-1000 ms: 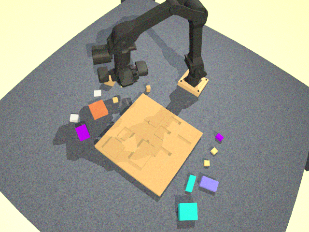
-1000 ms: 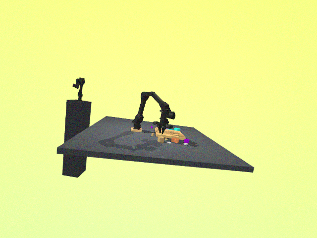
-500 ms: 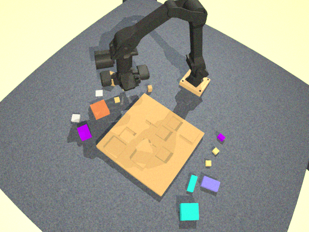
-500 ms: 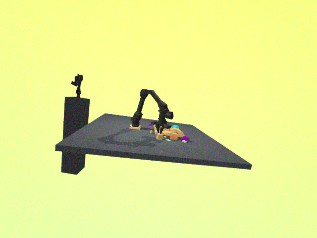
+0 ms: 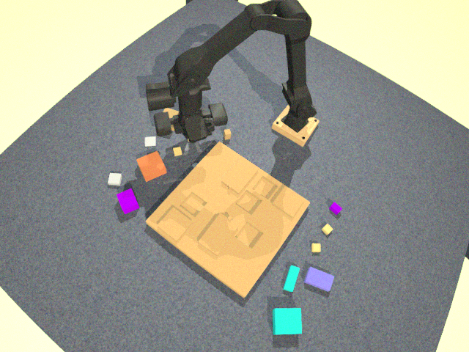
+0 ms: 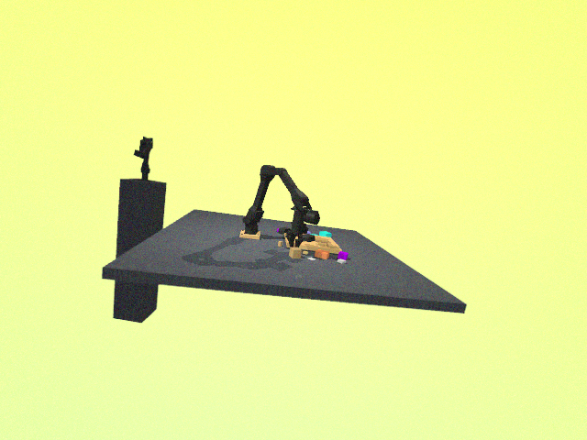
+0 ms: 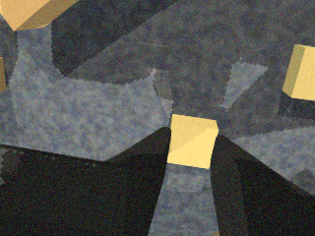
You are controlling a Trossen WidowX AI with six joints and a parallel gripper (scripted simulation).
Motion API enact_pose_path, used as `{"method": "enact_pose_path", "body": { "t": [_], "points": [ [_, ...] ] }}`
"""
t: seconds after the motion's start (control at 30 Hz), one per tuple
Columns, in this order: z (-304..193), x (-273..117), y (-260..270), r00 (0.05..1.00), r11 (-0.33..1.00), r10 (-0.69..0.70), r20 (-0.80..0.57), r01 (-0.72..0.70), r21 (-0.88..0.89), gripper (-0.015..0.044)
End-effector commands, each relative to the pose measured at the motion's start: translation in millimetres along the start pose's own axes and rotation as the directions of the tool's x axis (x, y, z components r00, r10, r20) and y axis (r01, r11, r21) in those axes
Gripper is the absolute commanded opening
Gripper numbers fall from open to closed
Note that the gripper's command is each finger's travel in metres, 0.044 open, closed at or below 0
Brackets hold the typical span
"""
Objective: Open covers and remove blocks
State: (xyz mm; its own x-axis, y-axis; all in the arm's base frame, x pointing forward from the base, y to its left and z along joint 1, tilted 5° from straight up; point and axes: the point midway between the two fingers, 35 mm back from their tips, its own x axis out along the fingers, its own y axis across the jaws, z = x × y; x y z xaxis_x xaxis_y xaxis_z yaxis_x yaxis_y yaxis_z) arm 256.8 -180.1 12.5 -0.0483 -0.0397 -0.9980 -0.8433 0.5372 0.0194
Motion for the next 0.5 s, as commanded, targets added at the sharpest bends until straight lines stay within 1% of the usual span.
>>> {"method": "enact_pose_path", "body": {
  "t": [0.0, 0.4, 0.43, 0.47],
  "points": [
    [0.0, 0.0, 0.0, 1.000, 1.000, 0.000, 0.000, 0.000, 0.000, 0.0106],
    [0.0, -0.5, -0.1, 1.000, 1.000, 0.000, 0.000, 0.000, 0.000, 0.0421],
    [0.0, -2.0, -0.2, 1.000, 1.000, 0.000, 0.000, 0.000, 0.000, 0.0440],
    [0.0, -4.5, -0.5, 1.000, 1.000, 0.000, 0.000, 0.000, 0.000, 0.0440]
  ]
}}
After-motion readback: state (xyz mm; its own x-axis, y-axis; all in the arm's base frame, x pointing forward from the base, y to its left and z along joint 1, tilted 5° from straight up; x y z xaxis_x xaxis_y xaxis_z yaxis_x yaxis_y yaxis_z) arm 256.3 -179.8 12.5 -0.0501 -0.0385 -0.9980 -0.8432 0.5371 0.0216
